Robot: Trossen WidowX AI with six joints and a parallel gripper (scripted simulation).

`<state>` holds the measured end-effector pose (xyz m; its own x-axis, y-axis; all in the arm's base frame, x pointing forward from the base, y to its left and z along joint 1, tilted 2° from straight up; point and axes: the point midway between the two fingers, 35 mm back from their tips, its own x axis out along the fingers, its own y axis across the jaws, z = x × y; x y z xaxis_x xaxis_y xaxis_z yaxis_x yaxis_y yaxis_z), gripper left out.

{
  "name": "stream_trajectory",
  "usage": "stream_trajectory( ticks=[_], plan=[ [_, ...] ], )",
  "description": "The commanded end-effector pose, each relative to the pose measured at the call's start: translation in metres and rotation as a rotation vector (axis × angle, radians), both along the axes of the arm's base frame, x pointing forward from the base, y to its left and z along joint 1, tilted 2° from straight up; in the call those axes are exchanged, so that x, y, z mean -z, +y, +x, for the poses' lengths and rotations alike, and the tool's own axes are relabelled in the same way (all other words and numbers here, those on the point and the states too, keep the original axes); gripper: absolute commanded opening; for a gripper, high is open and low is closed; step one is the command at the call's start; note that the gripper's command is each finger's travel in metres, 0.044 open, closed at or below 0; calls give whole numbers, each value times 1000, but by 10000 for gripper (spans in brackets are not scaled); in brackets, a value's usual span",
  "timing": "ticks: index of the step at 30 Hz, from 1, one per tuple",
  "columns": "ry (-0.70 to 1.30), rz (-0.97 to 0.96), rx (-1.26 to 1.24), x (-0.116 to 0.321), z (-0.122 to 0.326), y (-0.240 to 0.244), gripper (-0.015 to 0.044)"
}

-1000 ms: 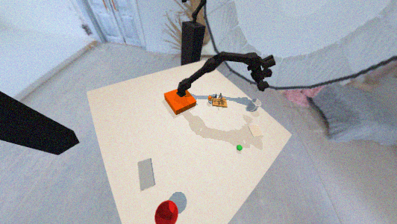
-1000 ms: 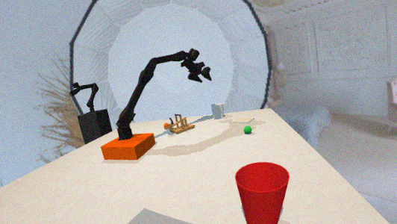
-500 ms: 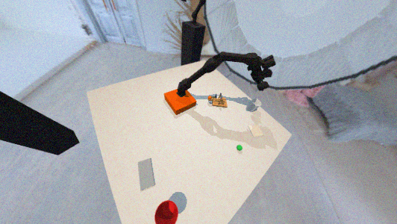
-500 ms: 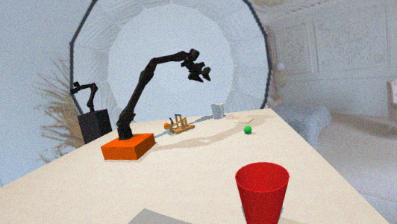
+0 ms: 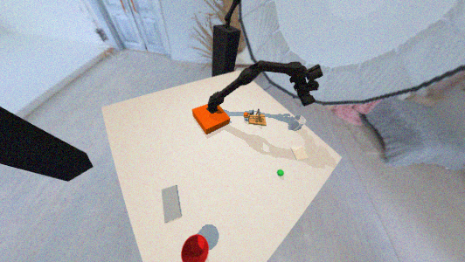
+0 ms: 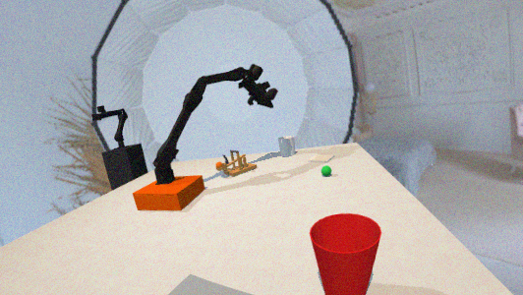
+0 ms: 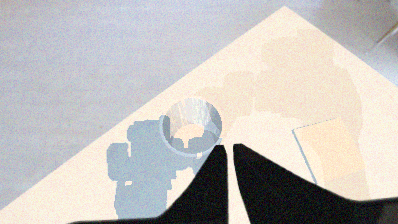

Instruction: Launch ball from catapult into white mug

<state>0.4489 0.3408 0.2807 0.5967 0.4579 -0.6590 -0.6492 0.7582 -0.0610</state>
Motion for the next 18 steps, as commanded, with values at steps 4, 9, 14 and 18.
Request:
stream_trajectory(
  ticks=[4,9,14,18],
  plan=[
    [-3,2,-7,-1,0,1,0],
    [3,-12,-10,3,-3,2,0],
    [29,-97,-28,22,-21,6,0],
    [52,-188,-61,40,-39,9,0]
  ],
)
